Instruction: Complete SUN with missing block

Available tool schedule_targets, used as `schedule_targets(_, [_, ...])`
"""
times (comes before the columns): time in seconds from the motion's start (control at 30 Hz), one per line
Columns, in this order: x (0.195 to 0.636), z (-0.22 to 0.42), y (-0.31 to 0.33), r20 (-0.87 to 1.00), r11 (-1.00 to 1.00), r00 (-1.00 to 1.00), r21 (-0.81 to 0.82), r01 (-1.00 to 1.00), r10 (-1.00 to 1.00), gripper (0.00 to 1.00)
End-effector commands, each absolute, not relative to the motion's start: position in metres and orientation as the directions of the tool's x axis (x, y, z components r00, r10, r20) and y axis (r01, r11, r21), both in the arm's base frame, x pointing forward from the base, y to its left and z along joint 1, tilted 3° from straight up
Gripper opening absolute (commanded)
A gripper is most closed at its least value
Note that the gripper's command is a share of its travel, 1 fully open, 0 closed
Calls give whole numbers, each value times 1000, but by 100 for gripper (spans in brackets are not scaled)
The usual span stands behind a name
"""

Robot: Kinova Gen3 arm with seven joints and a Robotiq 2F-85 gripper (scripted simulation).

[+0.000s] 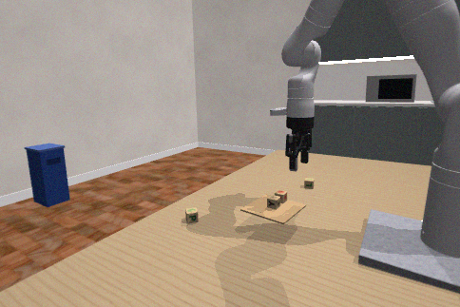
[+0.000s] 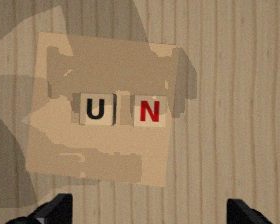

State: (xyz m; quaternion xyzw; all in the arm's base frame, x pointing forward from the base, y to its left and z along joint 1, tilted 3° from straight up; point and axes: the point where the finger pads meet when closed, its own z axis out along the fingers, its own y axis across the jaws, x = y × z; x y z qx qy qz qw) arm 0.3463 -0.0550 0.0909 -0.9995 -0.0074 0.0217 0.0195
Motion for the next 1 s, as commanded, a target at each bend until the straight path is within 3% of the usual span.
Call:
schedule_targets(0.0, [347, 91, -55, -42, -999, 999, -39, 14, 16, 100])
schedule_targets(0.97, [347, 91, -58, -42, -999, 999, -39, 14, 16, 100])
